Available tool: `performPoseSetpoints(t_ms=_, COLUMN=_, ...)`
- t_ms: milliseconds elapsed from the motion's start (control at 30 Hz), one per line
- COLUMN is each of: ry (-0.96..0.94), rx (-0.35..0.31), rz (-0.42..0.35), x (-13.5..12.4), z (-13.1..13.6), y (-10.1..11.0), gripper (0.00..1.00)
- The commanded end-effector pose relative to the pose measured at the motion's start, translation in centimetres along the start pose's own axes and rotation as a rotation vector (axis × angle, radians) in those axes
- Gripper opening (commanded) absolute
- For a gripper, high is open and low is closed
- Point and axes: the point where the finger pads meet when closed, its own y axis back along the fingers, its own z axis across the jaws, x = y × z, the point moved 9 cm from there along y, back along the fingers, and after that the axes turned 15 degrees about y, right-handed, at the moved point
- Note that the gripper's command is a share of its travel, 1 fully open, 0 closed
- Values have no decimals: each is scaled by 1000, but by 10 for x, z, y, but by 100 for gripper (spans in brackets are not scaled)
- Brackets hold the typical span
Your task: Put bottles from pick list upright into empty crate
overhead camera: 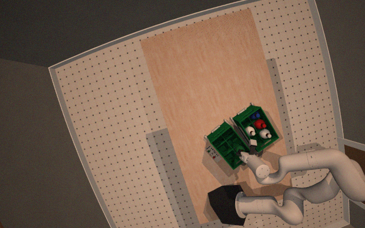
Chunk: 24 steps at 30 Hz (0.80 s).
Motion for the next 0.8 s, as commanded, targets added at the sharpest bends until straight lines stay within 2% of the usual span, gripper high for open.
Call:
performPoseSetpoints(t_ms=0, ry=0, rx=1, rz=1, x=0, z=0, y=0, gripper=65)
performPoseSetpoints(t_ms=300, ry=0, rx=1, rz=1, x=0, z=0, y=0, gripper=65)
performPoseSetpoints(t_ms=767, ry=0, rx=1, rz=1, x=0, z=0, y=32, gripper=65)
